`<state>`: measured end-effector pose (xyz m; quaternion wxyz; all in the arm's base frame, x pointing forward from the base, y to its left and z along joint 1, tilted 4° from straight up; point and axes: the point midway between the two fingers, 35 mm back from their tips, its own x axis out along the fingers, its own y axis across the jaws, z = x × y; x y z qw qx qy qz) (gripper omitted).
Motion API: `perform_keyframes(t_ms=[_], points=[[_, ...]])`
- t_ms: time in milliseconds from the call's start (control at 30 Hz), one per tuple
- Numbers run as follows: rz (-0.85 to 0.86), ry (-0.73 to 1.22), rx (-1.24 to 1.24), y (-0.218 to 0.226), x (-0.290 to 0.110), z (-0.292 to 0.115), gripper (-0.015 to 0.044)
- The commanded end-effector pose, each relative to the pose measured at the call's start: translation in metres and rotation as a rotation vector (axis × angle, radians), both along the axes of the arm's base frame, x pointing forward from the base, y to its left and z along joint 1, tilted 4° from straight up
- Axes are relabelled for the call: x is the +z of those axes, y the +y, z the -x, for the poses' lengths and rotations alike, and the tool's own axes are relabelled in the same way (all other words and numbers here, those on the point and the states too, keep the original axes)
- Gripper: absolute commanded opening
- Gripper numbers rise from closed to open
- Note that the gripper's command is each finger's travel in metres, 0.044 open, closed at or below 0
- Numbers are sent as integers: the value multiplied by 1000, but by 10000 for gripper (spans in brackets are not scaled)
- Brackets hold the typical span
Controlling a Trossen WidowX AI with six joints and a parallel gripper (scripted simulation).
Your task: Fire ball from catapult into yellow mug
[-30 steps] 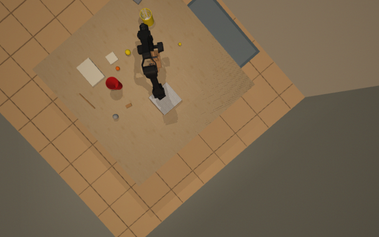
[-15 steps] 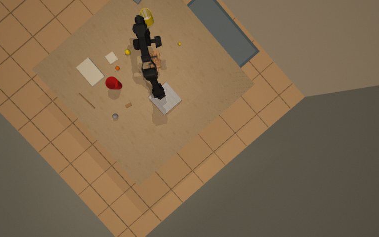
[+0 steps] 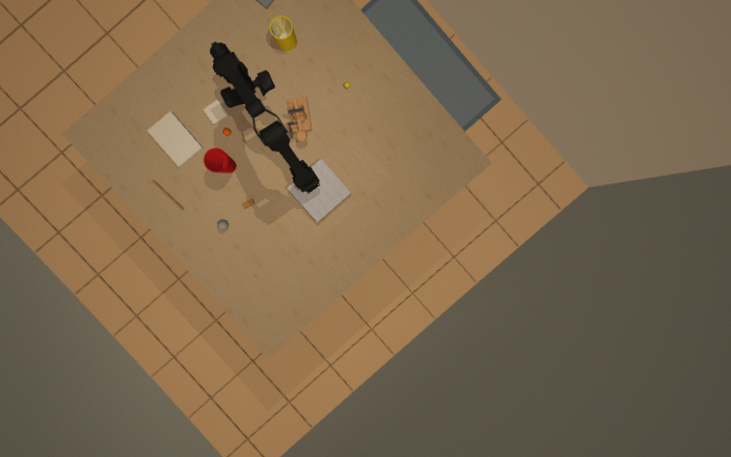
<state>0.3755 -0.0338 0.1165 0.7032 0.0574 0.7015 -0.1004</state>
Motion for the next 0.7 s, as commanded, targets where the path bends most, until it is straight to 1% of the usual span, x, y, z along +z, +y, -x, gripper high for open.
perform_keyframes(t_ms=[0,133,233,300,567,667], points=[[1,20,115,50,-21,-15,300],[-11,22,186,104,-37,-25,300],[-22,27,259,158,-56,-22,300],[-27,29,293,183,-65,-18,300],[-28,30,297,186,-74,-18,300],[-28,30,297,186,-86,-18,300]])
